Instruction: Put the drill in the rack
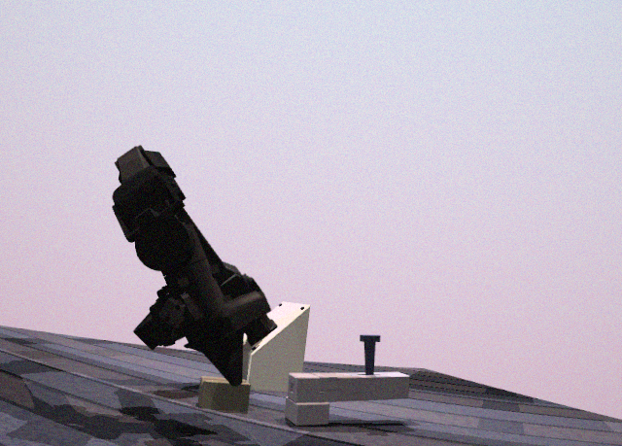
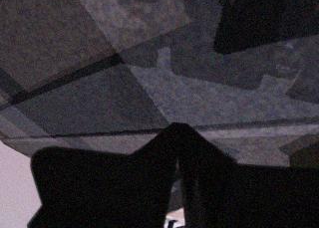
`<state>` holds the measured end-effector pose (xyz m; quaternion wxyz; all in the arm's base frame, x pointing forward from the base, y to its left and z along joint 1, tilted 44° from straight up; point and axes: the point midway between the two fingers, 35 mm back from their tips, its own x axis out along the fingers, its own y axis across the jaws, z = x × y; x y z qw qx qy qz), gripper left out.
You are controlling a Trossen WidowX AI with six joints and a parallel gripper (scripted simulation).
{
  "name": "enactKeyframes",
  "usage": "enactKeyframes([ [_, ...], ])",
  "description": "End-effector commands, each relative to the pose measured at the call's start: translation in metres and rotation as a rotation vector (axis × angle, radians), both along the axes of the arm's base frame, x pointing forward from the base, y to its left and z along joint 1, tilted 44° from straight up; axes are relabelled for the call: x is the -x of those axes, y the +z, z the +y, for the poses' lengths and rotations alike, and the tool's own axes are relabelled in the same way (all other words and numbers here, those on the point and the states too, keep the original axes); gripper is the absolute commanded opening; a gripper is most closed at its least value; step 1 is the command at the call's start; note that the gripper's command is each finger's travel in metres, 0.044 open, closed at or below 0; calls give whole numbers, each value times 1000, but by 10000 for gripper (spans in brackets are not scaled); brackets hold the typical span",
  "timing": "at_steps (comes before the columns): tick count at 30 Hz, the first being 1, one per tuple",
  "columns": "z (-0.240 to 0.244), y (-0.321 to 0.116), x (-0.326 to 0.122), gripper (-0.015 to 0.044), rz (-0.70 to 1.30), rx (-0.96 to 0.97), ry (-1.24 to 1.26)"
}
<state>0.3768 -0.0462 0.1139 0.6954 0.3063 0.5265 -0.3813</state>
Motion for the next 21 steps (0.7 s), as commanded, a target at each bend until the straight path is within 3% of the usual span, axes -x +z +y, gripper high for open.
enactKeyframes([
  [1, 58, -34, 13, 0, 161, 97, 216],
  [14, 202, -98, 99, 0, 500, 586, 941],
  [21, 213, -103, 111, 0, 523, 652, 1018],
])
